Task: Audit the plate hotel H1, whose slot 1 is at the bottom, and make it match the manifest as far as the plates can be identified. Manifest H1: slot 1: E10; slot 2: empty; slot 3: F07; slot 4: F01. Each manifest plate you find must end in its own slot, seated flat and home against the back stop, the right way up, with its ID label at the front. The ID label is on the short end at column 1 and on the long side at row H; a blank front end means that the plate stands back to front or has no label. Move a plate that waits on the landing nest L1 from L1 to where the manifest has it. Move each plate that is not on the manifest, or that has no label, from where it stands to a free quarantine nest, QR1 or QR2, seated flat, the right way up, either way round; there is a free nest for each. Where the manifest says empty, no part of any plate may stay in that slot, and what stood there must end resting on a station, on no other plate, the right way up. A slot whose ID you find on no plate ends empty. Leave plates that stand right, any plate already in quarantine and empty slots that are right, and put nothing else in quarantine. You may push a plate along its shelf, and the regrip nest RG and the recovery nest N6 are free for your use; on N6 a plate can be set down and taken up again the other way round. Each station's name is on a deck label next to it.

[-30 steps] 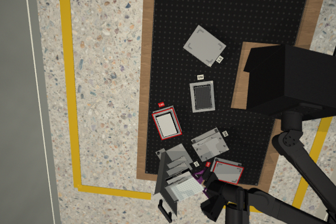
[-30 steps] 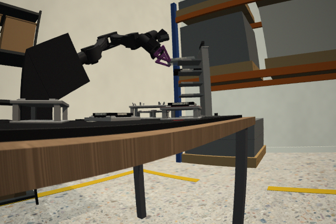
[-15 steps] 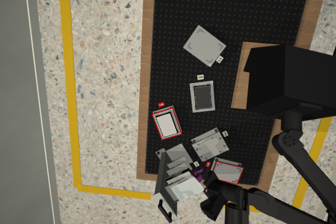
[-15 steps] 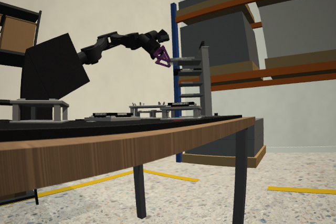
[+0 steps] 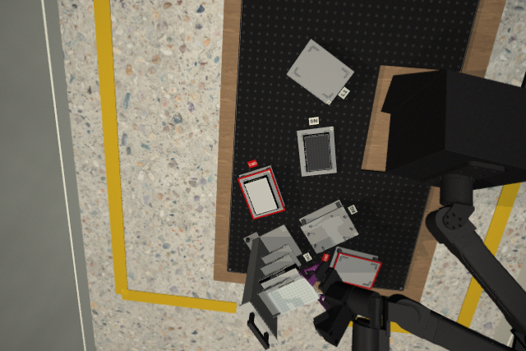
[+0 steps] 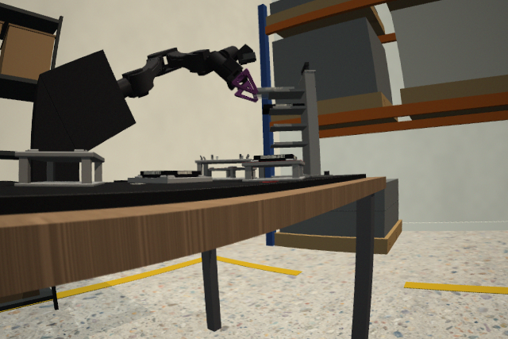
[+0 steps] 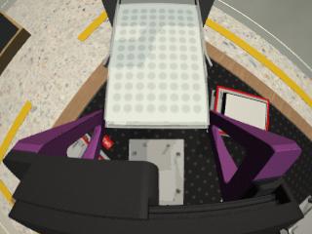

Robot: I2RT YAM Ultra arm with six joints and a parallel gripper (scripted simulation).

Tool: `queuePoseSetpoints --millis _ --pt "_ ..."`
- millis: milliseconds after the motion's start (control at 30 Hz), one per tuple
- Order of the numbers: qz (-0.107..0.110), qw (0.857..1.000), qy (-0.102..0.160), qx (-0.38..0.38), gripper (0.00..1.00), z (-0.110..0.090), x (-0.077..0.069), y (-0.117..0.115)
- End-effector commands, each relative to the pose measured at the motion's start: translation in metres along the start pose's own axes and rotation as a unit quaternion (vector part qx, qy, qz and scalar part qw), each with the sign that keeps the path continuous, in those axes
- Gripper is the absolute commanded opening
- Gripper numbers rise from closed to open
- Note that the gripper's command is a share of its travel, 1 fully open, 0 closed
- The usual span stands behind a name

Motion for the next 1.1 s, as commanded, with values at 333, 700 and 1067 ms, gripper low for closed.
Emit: queuePoseSetpoints --millis 333,700,1067 --pt "0.0 1.0 -0.003 -0.002 1.0 0.001 0.0 0.001" --pt "0.0 1.0 -0.002 -0.002 1.0 0.007 -0.009 0.002" --pt "0.0 1.0 -0.002 -0.001 1.0 -0.005 -0.022 0.0"
Point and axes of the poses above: the point where the finger pads meet when closed, its own x axis out along the fingers, its own y axis across the jaws, z = x × y, the point moved 6 cm from there along -x, back along the fingers, and after that the axes turned 8 degrees about x, right-handed, at the moved point
